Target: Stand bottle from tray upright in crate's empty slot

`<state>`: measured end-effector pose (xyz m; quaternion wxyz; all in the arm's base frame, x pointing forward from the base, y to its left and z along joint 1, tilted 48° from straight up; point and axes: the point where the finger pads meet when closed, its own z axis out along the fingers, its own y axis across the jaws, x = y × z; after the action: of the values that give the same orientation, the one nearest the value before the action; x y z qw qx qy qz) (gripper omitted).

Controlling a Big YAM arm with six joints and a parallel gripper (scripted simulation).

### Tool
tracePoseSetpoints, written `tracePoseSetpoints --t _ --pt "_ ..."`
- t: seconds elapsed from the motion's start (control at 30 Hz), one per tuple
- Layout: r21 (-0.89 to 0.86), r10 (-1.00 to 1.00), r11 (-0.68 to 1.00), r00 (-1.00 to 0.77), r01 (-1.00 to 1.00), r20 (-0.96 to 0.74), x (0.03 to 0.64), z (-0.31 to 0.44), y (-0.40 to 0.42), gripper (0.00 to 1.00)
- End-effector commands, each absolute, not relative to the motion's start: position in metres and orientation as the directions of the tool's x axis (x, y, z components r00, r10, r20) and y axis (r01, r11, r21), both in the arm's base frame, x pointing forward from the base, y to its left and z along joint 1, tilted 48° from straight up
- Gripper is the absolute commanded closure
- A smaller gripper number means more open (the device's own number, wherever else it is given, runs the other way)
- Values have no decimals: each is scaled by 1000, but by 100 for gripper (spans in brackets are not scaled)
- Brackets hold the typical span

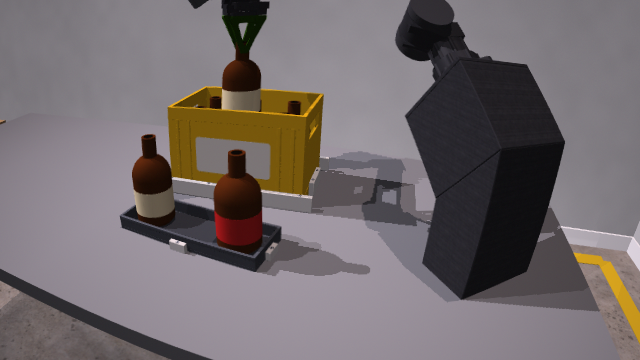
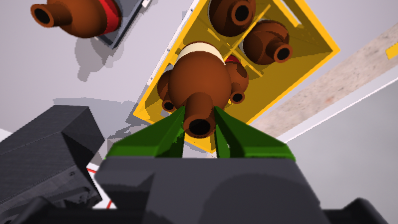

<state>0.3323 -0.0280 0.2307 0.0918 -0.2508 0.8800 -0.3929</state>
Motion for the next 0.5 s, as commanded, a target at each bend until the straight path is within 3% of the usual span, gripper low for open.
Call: tracePoseSetpoints --t 0.0,0.47 --pt "-737 -514 567 -857 -367 31 336 229 -32 100" --pt "-745 -523 568 -852 -350 1 350 233 -34 100"
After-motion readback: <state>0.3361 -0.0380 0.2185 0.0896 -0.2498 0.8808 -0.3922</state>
